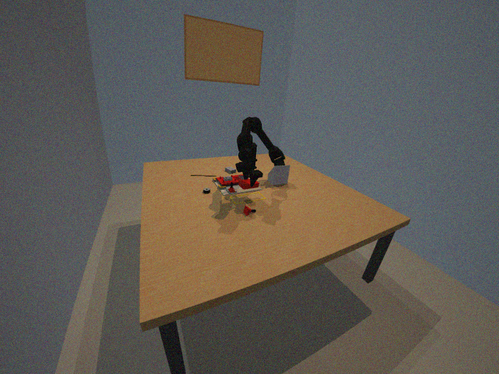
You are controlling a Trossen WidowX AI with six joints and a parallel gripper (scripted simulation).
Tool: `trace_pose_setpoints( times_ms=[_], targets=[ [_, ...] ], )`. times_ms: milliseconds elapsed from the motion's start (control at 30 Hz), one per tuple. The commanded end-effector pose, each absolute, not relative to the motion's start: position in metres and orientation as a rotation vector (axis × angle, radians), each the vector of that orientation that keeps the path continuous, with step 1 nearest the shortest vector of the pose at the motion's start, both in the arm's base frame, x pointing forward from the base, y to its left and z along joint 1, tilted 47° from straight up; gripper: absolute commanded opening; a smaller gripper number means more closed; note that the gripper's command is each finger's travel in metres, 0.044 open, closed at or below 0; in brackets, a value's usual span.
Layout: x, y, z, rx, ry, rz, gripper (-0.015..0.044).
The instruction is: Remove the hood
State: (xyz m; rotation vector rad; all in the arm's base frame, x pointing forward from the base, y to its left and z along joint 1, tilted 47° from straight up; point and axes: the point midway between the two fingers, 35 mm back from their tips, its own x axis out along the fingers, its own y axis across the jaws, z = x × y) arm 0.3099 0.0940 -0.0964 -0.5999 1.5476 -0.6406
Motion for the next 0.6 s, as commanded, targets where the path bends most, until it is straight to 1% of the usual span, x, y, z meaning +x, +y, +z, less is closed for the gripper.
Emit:
trace_pose_setpoints(
  times_ms=[0,567],
  targets=[
    [0.3087,0.0905,-0.0989,-0.610,1.549,-0.638,0.0000],
    [0.3080,0.0813,-0.1080,-0.610,1.549,-0.639,0.0000]
  ],
)
